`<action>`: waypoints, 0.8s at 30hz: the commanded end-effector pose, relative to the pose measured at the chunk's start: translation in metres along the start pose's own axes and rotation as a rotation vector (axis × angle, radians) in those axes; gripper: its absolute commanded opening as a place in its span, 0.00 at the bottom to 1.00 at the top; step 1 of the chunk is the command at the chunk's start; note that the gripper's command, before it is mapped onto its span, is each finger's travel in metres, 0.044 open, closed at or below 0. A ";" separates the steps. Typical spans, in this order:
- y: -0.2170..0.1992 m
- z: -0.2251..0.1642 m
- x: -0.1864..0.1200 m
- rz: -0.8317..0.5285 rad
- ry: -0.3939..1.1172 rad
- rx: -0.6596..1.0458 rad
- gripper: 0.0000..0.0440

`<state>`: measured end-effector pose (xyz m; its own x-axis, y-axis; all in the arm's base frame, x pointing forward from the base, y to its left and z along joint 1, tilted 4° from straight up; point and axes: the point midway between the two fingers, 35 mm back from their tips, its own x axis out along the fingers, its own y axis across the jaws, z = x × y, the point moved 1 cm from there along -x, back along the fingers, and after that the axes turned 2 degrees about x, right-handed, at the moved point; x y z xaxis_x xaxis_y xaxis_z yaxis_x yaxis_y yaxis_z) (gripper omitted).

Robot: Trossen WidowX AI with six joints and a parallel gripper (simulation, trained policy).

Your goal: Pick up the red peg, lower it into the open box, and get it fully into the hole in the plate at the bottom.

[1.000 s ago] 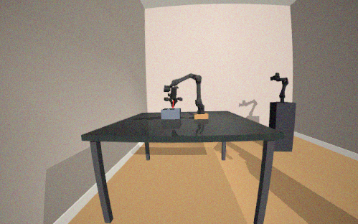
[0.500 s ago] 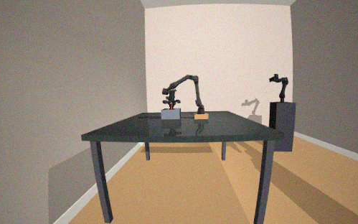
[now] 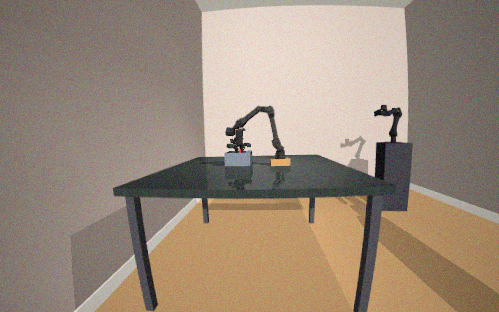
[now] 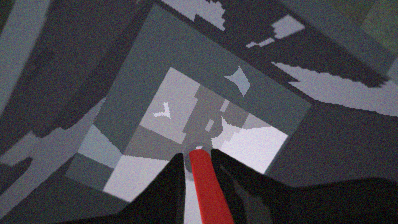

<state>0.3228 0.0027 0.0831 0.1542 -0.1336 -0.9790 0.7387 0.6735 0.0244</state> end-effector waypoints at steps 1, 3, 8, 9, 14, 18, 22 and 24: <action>-0.002 0.000 0.007 -0.009 0.030 -0.001 0.35; -0.003 0.005 0.006 -0.016 0.025 -0.018 0.35; 0.005 0.017 -0.005 0.009 0.022 -0.038 0.38; 0.007 0.019 -0.007 0.012 0.024 -0.040 0.39; 0.015 0.027 -0.015 0.018 0.045 -0.041 0.41; 0.022 0.034 -0.021 0.019 0.063 -0.038 0.44; 0.029 0.041 -0.027 0.017 0.084 -0.034 0.47; 0.033 0.043 -0.030 0.015 0.097 -0.031 0.48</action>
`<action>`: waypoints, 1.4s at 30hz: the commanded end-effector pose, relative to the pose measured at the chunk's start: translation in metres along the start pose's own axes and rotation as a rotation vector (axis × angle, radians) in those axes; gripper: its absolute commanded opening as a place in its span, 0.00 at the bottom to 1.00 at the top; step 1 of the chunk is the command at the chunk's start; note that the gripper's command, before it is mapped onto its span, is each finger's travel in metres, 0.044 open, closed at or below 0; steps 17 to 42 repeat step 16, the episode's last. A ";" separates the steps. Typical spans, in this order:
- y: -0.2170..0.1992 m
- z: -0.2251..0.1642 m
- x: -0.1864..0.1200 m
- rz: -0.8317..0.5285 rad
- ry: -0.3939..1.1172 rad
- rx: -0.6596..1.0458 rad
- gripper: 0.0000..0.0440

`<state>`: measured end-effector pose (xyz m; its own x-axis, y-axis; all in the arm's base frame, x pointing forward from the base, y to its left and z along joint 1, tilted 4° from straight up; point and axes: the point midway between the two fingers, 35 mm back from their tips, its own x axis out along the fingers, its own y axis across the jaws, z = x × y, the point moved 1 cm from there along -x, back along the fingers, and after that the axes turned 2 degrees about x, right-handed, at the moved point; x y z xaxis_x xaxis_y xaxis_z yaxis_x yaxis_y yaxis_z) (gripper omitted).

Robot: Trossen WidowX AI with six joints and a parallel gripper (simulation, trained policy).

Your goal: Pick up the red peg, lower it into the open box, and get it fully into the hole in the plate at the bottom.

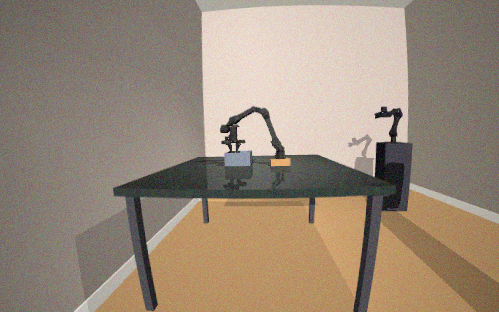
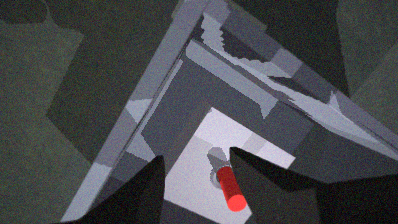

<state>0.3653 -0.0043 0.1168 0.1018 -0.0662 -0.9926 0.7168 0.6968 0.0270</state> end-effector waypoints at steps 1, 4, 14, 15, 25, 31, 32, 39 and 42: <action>0.007 0.005 -0.007 0.006 0.017 0.003 0.49; 0.013 0.008 -0.012 0.000 0.037 0.011 0.51; 0.030 0.015 -0.025 -0.032 0.106 0.042 0.56; 0.032 0.016 -0.027 -0.036 0.113 0.045 0.57; 0.033 0.016 -0.028 -0.039 0.119 0.048 0.57; 0.033 0.016 -0.028 -0.039 0.119 0.048 0.57; 0.033 0.016 -0.028 -0.039 0.119 0.048 0.57; 0.033 0.016 -0.028 -0.039 0.119 0.048 0.57; 0.033 0.016 -0.028 -0.039 0.119 0.048 0.57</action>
